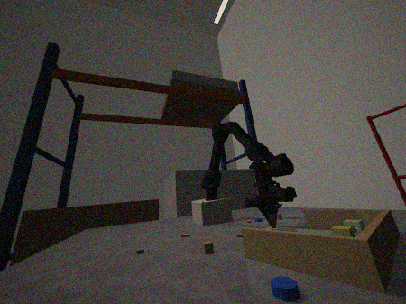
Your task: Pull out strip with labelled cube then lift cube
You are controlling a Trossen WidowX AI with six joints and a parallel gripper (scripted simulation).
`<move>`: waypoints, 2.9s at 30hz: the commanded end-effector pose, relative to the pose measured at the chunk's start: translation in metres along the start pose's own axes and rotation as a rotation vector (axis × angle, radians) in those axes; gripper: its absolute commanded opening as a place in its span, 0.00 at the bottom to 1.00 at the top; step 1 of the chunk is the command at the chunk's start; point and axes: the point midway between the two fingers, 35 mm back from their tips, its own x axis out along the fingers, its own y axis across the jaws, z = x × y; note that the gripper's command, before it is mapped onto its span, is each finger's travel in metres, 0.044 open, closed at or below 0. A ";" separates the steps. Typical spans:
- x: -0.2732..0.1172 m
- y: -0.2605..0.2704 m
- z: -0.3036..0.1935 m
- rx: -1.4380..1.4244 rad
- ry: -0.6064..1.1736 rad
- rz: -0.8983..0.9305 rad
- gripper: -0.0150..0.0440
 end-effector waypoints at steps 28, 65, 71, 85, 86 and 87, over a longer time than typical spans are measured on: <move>0.004 -0.001 -0.044 -0.004 0.005 0.005 0.25; 0.005 -0.003 -0.099 -0.004 0.009 0.005 0.25; 0.005 -0.003 -0.108 -0.004 0.009 0.005 0.25; 0.005 -0.004 -0.129 -0.004 0.011 0.005 0.25; 0.005 -0.004 -0.131 -0.004 0.011 0.005 0.25; 0.005 -0.004 -0.132 -0.004 0.011 0.005 0.25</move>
